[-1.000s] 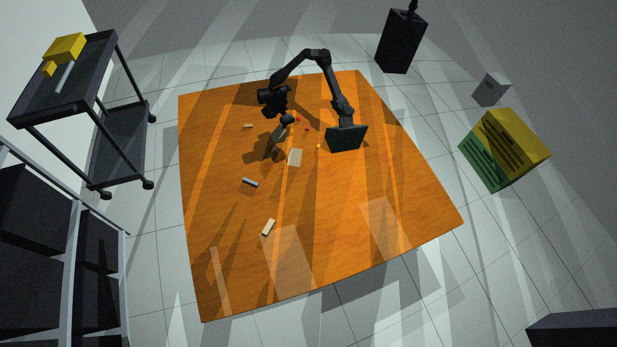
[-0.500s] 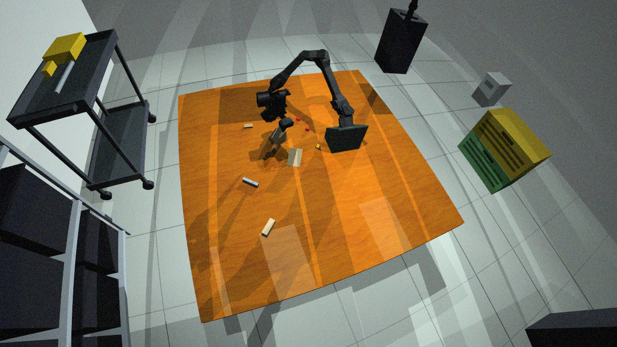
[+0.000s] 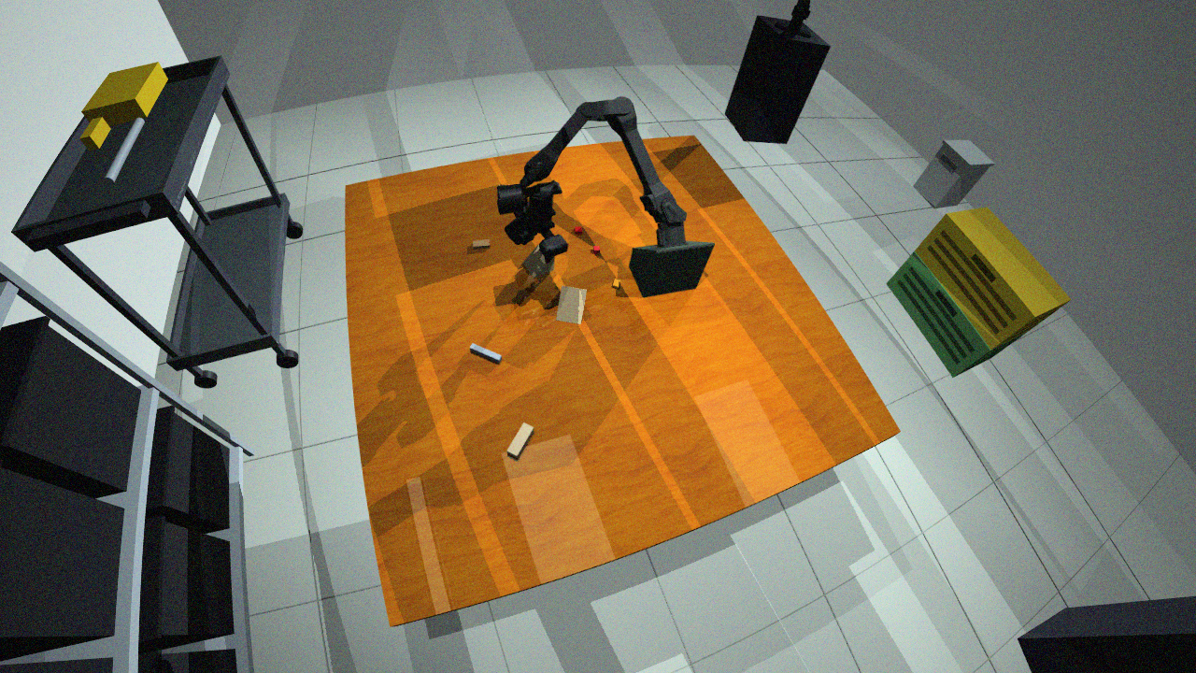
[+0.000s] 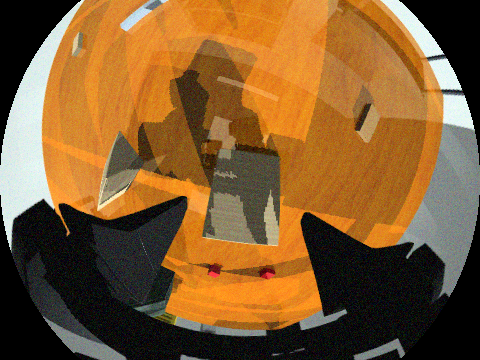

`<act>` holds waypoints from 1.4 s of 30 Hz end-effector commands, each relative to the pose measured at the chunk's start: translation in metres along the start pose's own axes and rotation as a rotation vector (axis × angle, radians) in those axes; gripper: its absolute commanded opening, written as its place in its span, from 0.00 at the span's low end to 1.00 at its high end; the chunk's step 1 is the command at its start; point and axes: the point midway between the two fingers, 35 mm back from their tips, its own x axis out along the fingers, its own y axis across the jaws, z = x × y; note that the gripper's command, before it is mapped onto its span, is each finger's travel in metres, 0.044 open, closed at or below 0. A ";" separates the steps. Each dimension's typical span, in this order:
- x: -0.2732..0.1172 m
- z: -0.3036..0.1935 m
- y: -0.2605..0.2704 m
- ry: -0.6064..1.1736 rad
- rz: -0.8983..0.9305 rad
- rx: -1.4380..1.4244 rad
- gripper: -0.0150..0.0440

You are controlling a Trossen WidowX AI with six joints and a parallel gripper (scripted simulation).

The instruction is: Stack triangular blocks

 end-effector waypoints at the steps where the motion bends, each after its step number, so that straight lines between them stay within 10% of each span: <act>1: 0.010 -0.002 0.001 0.011 -0.003 -0.009 1.00; 30: 0.054 -0.007 0.000 0.014 -0.010 -0.009 1.00; 42: 0.054 -0.007 0.000 0.014 -0.010 -0.009 0.67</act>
